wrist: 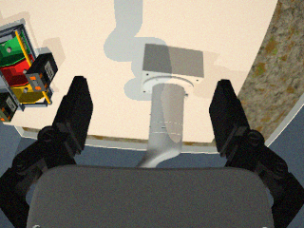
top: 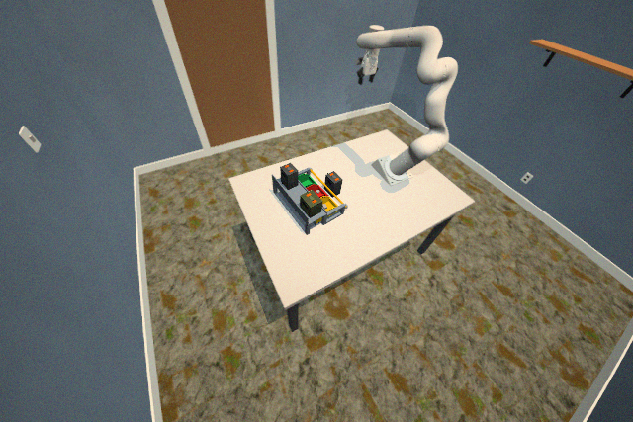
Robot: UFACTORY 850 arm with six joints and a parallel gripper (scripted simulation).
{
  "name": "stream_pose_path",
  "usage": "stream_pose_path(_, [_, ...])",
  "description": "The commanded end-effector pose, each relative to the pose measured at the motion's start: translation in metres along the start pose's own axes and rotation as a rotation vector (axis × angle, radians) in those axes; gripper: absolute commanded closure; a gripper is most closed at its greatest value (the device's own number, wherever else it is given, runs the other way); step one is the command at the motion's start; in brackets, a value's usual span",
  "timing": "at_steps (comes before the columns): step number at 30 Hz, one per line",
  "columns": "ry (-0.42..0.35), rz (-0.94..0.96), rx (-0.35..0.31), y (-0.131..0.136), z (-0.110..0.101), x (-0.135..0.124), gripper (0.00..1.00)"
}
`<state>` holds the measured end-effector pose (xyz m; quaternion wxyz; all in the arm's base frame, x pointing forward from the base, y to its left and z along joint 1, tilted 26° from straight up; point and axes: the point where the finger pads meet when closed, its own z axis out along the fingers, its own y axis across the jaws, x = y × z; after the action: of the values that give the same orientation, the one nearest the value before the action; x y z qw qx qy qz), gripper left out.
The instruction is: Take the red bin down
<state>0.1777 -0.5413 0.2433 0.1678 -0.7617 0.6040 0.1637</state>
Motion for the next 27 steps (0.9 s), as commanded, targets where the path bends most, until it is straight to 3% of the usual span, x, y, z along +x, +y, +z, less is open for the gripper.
stream_pose_path(1, [0.015, -0.061, -0.020, 0.000, -0.001, 0.000, 0.00])
stream_pose_path(10, [0.015, -0.061, -0.020, 0.000, -0.001, 0.000, 0.00])
stream_pose_path(15, [0.015, -0.061, -0.020, -0.040, 0.000, -0.030, 0.00])
stream_pose_path(27, [0.015, -0.061, -0.020, -0.040, 0.000, -0.030, 0.00])
